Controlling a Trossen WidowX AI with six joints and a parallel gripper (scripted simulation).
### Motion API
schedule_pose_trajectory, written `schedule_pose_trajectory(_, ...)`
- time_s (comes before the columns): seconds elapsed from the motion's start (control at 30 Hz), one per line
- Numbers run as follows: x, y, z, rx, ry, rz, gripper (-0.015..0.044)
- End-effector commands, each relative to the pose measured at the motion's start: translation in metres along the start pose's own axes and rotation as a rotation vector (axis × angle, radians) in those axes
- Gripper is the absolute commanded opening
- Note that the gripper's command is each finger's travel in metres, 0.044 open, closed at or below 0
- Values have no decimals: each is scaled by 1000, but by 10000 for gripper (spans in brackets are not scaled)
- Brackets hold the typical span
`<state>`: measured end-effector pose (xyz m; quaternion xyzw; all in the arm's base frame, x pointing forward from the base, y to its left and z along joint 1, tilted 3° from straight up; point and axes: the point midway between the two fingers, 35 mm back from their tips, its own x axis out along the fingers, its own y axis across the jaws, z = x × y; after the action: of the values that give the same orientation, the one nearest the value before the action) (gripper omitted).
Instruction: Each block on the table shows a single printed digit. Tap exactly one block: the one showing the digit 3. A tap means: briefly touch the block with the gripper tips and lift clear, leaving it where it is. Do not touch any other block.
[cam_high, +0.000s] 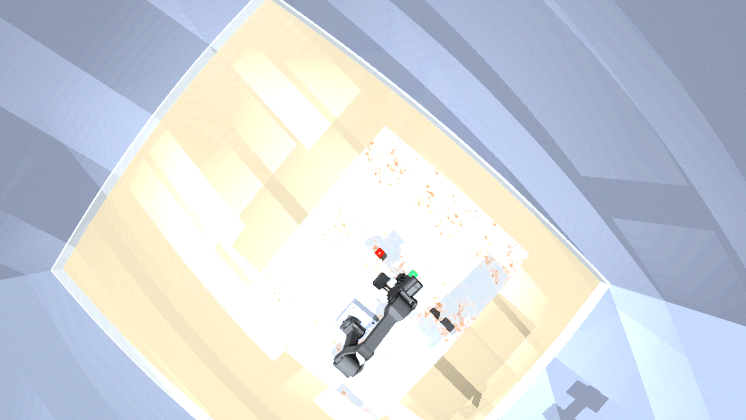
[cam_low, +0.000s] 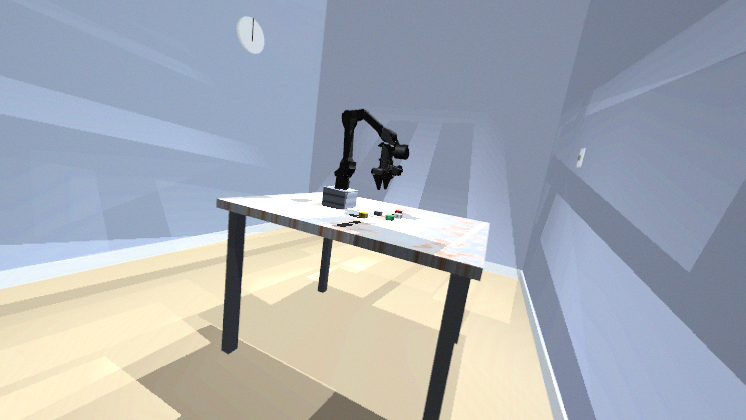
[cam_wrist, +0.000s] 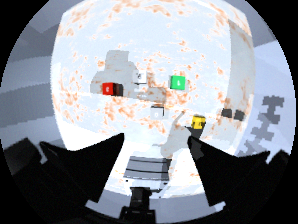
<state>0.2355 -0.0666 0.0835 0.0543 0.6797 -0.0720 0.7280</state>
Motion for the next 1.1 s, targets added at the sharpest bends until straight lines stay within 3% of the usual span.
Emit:
schedule_pose_trajectory(0.0,-2,15,14,0,-1,0,400)
schedule_pose_trajectory(0.27,-2,124,65,1,-5,11,400)
schedule_pose_trajectory(1.03,-2,126,65,2,-5,11,400)
schedule_pose_trajectory(1.07,2,127,66,2,-5,11,374)
